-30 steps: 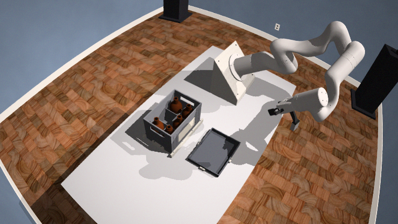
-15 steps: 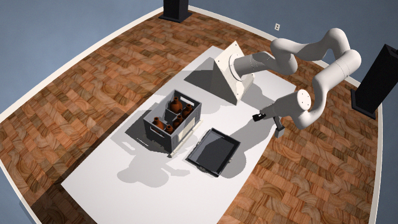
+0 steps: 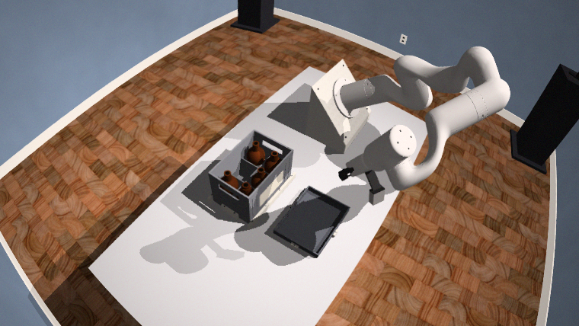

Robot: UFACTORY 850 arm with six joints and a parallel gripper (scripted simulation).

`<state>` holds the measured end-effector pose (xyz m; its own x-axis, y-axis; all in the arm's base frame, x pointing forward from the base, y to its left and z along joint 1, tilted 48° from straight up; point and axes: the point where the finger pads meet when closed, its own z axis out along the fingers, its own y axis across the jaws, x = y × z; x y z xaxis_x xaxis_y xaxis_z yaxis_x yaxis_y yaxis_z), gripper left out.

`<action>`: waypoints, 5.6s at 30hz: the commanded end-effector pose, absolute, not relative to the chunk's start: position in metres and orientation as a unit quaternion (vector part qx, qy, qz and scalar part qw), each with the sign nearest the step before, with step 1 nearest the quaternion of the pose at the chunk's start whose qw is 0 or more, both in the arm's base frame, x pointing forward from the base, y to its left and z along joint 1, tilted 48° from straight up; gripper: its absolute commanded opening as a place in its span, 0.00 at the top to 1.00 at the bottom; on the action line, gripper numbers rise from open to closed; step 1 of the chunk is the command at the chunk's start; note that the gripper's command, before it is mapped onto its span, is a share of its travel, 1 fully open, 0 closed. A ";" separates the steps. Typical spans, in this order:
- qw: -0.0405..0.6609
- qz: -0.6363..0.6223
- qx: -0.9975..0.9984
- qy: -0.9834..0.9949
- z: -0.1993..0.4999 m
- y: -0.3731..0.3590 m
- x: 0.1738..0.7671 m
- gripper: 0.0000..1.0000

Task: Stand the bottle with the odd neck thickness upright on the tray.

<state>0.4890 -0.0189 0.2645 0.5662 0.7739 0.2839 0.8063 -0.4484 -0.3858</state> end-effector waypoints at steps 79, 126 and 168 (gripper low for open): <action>0.364 -0.186 -0.871 -0.274 -0.063 -0.249 0.525 1.00; 0.364 -0.186 -0.871 -0.274 -0.063 -0.249 0.525 0.35; 0.364 -0.186 -0.871 -0.274 -0.070 -0.242 0.526 0.35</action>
